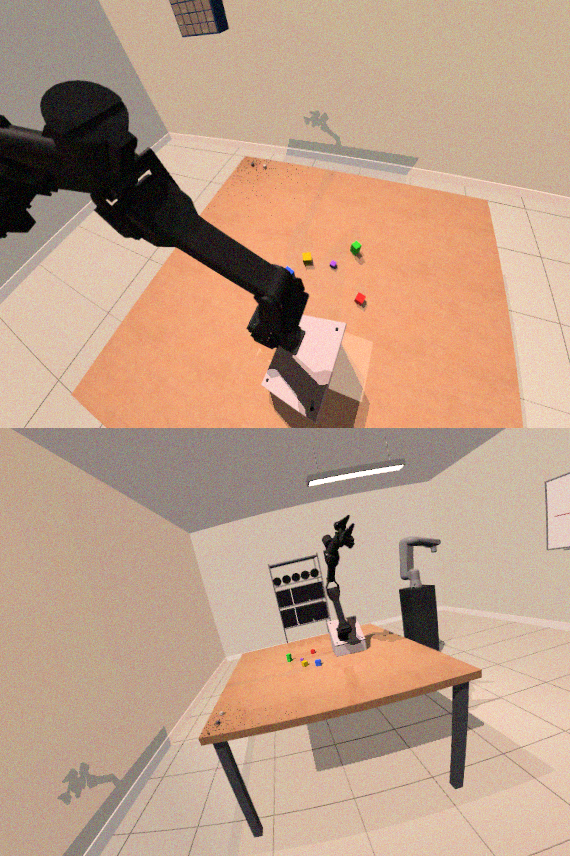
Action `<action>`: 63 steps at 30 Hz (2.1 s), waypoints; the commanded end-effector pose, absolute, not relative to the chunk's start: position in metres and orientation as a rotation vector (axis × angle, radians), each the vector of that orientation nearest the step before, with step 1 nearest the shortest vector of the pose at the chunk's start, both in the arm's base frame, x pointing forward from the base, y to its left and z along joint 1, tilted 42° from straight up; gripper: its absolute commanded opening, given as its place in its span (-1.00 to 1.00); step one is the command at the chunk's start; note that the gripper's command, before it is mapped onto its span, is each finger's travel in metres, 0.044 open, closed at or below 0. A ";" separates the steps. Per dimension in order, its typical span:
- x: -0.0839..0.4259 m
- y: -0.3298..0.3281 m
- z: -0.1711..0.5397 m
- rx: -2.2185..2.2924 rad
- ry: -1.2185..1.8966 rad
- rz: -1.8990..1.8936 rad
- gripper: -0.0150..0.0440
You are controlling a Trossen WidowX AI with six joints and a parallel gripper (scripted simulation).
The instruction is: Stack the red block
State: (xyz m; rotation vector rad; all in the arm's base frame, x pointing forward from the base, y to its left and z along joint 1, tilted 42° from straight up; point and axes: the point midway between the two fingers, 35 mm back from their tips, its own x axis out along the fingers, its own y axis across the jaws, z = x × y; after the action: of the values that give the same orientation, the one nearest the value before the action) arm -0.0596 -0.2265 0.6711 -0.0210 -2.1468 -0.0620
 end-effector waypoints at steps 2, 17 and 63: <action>-0.081 -0.140 0.688 -0.217 -2.122 0.136 1.00; -0.050 0.078 0.677 -0.708 -1.853 0.499 1.00; 0.413 0.173 0.272 -0.964 0.102 0.963 1.00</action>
State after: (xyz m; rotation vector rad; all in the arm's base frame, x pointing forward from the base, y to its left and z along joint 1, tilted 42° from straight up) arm 0.3912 0.2025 0.3154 -1.0316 -0.0641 0.9737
